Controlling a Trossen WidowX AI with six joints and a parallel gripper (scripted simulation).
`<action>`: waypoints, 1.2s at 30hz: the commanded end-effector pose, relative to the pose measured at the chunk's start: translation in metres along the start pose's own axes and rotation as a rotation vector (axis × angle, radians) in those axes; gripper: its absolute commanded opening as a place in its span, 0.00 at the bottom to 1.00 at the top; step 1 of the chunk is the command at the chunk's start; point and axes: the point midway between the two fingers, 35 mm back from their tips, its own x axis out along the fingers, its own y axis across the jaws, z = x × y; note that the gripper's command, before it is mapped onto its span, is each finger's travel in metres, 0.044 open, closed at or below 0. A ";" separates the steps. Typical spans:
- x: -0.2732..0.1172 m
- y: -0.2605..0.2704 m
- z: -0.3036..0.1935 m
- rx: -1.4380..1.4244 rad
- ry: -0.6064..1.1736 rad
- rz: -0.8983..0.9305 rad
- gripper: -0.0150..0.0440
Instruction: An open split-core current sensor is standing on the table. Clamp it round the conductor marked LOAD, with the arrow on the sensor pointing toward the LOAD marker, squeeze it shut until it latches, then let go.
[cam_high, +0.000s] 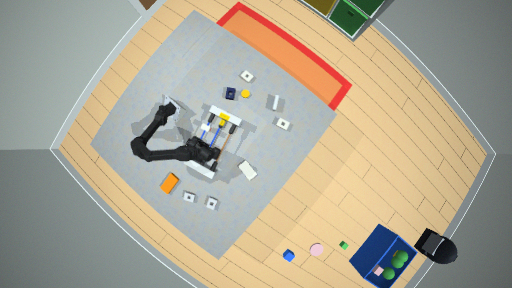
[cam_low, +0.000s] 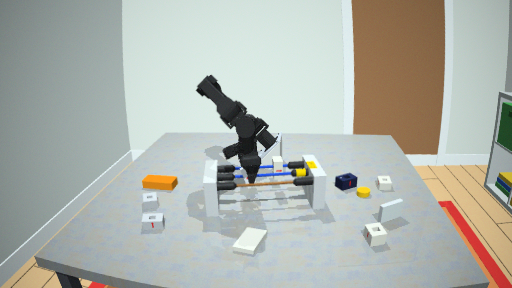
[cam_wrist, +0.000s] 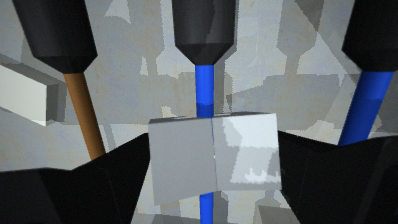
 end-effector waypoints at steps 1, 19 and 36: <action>0.000 0.001 0.001 0.002 -0.007 0.002 0.25; 0.000 0.001 0.001 0.002 -0.007 0.002 0.25; 0.000 0.000 0.000 0.000 0.000 0.000 0.83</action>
